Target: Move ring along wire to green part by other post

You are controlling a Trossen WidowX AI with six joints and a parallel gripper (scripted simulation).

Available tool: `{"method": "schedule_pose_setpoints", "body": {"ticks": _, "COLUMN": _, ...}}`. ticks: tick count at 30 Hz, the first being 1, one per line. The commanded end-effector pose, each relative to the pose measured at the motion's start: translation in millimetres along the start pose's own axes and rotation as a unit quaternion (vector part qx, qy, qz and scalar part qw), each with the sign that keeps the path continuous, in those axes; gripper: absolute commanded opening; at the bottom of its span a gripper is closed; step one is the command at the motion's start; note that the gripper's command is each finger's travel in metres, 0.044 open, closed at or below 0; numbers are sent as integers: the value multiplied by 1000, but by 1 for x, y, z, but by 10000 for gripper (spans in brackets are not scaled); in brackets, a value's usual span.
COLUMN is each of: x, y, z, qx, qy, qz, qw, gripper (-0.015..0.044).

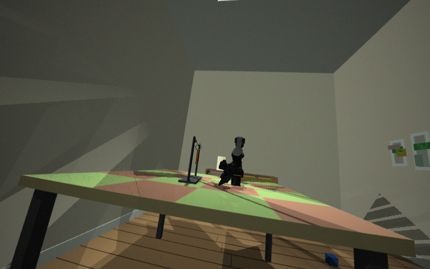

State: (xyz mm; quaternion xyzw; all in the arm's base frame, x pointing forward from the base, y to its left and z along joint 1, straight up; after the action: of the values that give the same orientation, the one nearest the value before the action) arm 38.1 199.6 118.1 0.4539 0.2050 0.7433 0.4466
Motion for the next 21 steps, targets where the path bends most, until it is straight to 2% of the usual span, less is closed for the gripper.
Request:
{"method": "schedule_pose_setpoints", "body": {"ticks": 1, "x": 0, "y": -9, "z": 17, "qx": -6, "qy": -10, "qz": -2, "qw": 1000, "gripper": 160}}
{"method": "schedule_pose_setpoints", "body": {"ticks": 21, "x": -43, "y": -43, "z": 104, "qx": -37, "qy": 14, "qz": -14, "qw": 999, "gripper": 160}}
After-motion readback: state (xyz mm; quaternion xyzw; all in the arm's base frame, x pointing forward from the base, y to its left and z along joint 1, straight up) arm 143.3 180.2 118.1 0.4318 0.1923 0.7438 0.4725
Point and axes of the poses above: the point midway between the two fingers, 35 mm back from their tips, its own y axis back along the fingers, its own x axis across the jaws, z = x × y, the point moved 9 cm from there along y, back along the fingers, and after that the axes turned 4 degrees about -y, right-handed, at the moved point
